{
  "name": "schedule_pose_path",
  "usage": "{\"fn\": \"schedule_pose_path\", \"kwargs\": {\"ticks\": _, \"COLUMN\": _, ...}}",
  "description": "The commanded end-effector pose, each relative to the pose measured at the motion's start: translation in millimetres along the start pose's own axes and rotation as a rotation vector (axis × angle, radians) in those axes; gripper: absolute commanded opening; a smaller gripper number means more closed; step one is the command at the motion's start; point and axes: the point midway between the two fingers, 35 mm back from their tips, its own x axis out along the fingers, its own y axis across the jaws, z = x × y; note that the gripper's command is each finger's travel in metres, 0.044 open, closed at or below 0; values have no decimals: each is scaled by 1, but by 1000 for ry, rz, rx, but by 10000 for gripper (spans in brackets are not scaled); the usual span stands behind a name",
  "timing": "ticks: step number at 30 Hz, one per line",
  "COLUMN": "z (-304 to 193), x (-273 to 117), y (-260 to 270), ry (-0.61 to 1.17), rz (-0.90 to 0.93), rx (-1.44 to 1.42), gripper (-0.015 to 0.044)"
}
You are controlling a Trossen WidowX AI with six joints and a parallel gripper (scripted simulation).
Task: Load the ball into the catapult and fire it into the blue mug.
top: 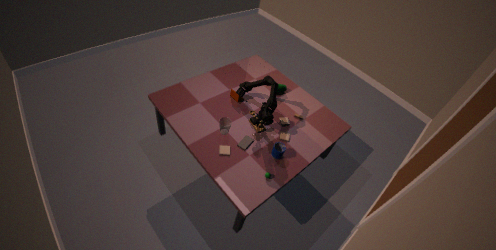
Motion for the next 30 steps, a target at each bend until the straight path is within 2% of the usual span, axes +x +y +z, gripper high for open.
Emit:
{"fn": "schedule_pose_path", "kwargs": {"ticks": 1, "z": 0, "x": -1, "y": 0, "ry": 0, "rz": 0, "rx": 0, "gripper": 0}}
{"fn": "schedule_pose_path", "kwargs": {"ticks": 2, "z": 0, "x": -1, "y": 0, "ry": 0, "rz": 0, "rx": 0, "gripper": 0}}
{"fn": "schedule_pose_path", "kwargs": {"ticks": 16, "z": 0, "x": -1, "y": 0, "ry": 0, "rz": 0, "rx": 0, "gripper": 368}}
{"fn": "schedule_pose_path", "kwargs": {"ticks": 19, "z": 3, "x": -22, "y": -1, "ry": -12, "rz": -7, "rx": -11, "gripper": 440}}
{"fn": "schedule_pose_path", "kwargs": {"ticks": 25, "z": 0, "x": -101, "y": 0, "ry": -48, "rz": -34, "rx": -48, "gripper": 440}}
{"fn": "schedule_pose_path", "kwargs": {"ticks": 27, "z": -1, "x": -103, "y": 0, "ry": -49, "rz": -34, "rx": -50, "gripper": 440}}
{"fn": "schedule_pose_path", "kwargs": {"ticks": 28, "z": 3, "x": -86, "y": -2, "ry": -54, "rz": -28, "rx": -35, "gripper": 440}}
{"fn": "schedule_pose_path", "kwargs": {"ticks": 30, "z": 3, "x": -86, "y": -2, "ry": -54, "rz": -28, "rx": -35, "gripper": 440}}
